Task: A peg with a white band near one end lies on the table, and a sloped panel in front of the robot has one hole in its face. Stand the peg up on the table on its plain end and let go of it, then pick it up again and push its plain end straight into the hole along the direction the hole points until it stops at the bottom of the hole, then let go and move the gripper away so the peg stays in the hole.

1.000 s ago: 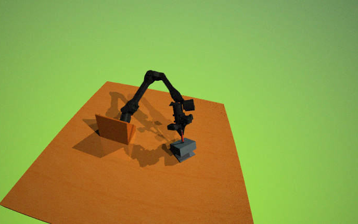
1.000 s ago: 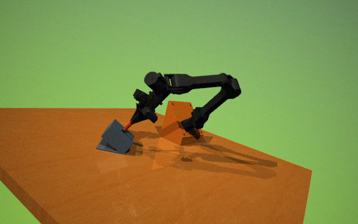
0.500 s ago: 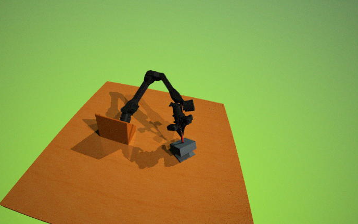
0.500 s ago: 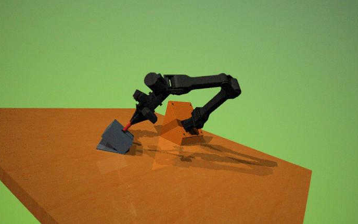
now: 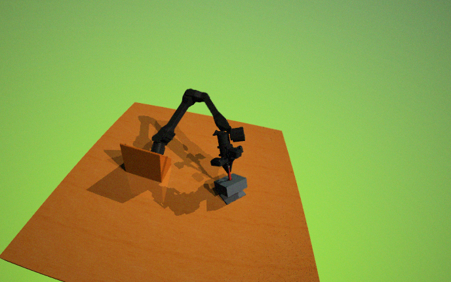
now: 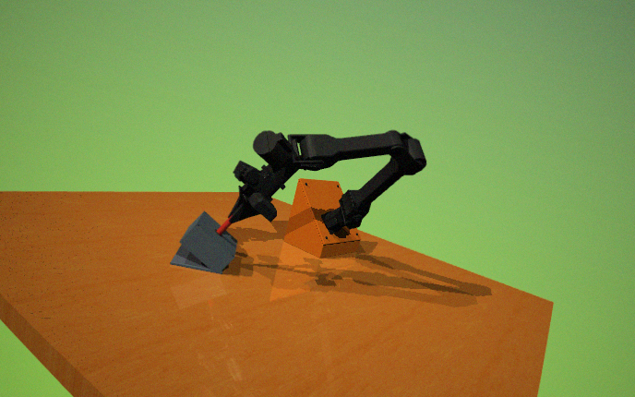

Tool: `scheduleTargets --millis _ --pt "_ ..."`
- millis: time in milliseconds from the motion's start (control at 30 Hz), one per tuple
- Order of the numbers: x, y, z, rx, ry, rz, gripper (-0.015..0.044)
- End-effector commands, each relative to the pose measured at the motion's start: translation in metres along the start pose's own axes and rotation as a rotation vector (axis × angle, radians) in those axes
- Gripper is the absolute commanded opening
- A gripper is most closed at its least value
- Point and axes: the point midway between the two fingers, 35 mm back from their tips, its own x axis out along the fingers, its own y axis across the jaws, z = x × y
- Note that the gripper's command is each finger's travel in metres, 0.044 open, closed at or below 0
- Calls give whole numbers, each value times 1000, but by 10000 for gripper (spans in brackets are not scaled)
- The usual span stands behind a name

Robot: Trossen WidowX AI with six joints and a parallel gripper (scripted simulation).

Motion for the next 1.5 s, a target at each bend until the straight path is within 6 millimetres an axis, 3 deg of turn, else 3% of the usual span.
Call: scheduleTargets --millis 0,1467 --pt "3 -2 0 8 3 -3 0" --pt "25 -3 -1 7 3 -3 0"
